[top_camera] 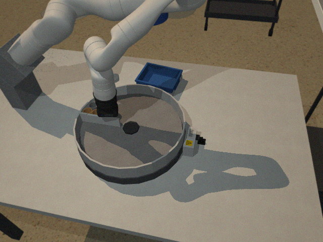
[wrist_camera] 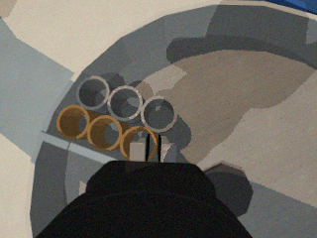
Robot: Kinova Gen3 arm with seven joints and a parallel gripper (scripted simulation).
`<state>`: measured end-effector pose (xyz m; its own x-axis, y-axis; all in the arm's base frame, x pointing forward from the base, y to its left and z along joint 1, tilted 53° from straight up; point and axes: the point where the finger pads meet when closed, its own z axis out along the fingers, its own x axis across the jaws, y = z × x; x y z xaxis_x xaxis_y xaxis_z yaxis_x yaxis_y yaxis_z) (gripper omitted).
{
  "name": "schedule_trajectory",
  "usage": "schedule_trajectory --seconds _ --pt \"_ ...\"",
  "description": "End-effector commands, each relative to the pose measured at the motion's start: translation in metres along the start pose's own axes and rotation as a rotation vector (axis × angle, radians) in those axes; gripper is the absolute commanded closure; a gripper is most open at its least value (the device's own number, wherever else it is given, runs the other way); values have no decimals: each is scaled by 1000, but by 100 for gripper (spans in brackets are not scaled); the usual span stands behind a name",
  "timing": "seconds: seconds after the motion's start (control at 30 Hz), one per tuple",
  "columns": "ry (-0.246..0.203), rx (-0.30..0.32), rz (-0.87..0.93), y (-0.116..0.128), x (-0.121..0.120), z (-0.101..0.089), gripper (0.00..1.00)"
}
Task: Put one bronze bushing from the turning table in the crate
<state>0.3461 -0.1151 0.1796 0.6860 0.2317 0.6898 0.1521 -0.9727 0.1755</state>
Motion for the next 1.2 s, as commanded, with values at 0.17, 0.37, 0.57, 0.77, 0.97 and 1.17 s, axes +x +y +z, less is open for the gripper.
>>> schedule_trajectory --seconds 0.17,0.37,0.57,0.77,0.97,1.17 --pt "-5 -1 1 0 -2 0 100" --pt "6 0 0 0 2 0 100" --pt "6 0 0 0 2 0 100" --pt "6 0 0 0 2 0 100" --pt "7 0 -1 0 3 0 100" --pt "7 0 -1 0 3 0 100"
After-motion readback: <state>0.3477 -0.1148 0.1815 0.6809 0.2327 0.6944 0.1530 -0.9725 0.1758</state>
